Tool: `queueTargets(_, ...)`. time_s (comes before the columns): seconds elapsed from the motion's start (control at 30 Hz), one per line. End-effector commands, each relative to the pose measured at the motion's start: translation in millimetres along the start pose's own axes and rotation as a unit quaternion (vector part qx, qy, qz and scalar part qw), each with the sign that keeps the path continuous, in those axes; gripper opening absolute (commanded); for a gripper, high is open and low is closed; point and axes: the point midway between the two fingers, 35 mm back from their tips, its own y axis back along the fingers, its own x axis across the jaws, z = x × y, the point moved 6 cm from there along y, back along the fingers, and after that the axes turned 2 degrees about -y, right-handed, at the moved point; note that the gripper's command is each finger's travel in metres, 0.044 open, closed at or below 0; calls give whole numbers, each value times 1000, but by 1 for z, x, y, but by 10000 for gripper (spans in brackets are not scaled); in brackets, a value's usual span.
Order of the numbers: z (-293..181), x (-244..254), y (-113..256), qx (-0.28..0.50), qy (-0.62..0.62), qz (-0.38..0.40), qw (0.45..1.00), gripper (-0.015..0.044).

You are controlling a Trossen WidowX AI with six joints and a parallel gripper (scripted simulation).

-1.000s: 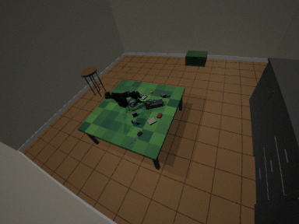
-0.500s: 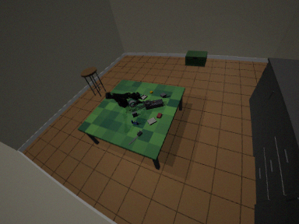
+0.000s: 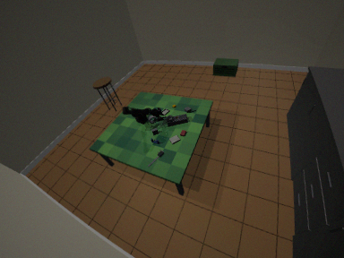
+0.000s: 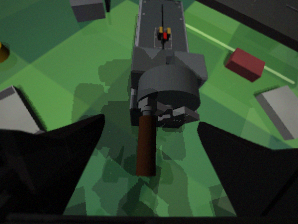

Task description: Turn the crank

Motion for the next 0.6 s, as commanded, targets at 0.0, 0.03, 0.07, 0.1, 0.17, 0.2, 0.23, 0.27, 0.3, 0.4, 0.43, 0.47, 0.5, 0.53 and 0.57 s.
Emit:
queueTargets(0.0, -8, 3, -7, 5, 4, 6, 1000, 440)
queueTargets(0.03, -9, 3, -8, 5, 4, 6, 1000, 440)
queueTargets(0.07, -10, 3, -9, 5, 4, 6, 1000, 440)
queueTargets(0.1, -12, 3, -9, 5, 4, 6, 1000, 440)
queueTargets(0.17, -14, 3, -11, 5, 4, 6, 1000, 440)
queueTargets(0.2, -15, 3, -12, 5, 4, 6, 1000, 440)
queueTargets(0.23, -17, 3, -13, 5, 4, 6, 1000, 440)
queueTargets(0.27, -18, 3, -14, 5, 4, 6, 1000, 440)
queueTargets(0.3, -19, 3, -15, 5, 4, 6, 1000, 440)
queueTargets(0.4, -20, 3, -16, 5, 4, 5, 1000, 440)
queueTargets(0.43, -20, 3, -16, 5, 4, 5, 1000, 414)
queueTargets(0.47, -20, 3, -16, 5, 4, 5, 1000, 387)
queueTargets(0.5, -20, 3, -16, 5, 4, 5, 1000, 361)
queueTargets(0.53, -20, 3, -16, 5, 4, 5, 1000, 335)
queueTargets(0.57, -20, 3, -16, 5, 4, 5, 1000, 309)
